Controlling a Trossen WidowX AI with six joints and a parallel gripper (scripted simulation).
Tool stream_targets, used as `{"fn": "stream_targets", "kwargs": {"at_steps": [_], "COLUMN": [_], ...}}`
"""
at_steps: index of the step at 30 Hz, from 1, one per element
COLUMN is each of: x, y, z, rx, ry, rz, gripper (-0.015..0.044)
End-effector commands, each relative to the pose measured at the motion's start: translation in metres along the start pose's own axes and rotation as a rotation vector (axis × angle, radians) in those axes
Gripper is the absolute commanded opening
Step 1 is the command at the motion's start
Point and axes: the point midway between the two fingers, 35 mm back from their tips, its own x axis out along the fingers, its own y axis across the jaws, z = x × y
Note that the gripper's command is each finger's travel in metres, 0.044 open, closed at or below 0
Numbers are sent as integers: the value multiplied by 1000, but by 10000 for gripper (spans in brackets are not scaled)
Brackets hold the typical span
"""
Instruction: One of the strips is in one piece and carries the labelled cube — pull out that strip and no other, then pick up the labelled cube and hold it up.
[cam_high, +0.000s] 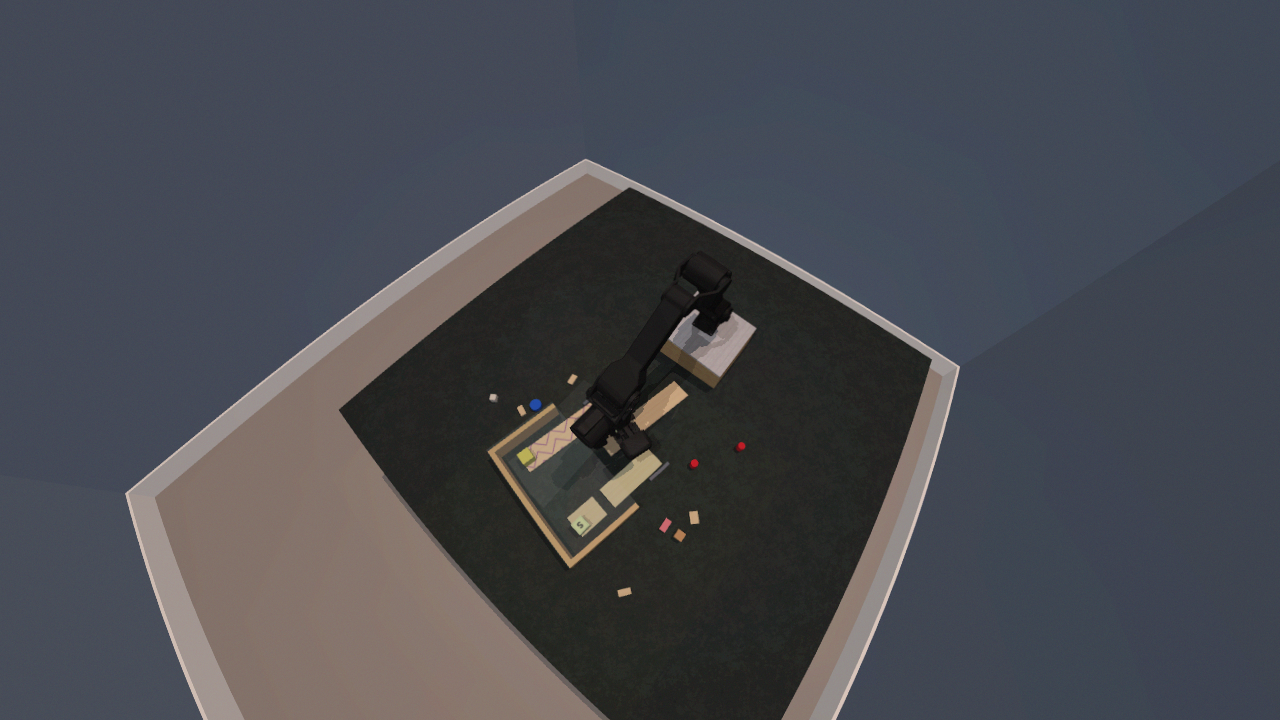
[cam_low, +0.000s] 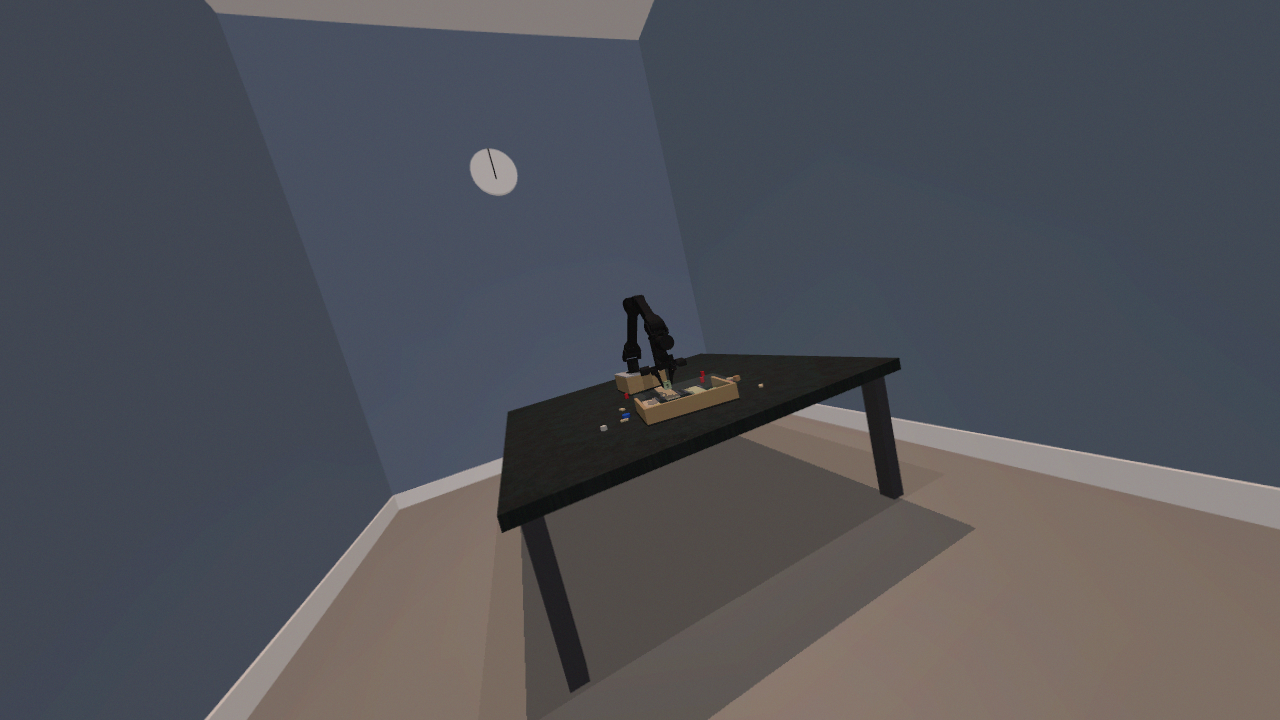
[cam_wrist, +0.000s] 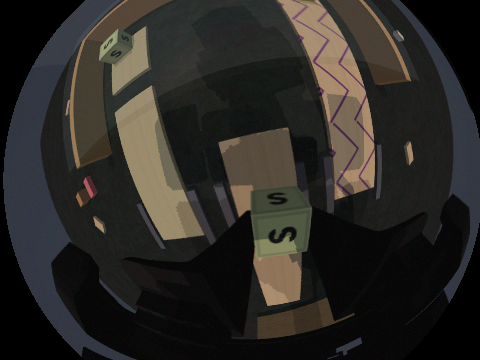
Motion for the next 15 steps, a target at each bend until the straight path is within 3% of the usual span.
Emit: {"fn": "stream_targets", "kwargs": {"at_steps": [1,15], "x": [-11,-15], "y": [-6,-15], "z": [-18,-49], "rx": [-1,-4], "ry": [4,6], "rz": [0,1], "gripper": [0,0]}}
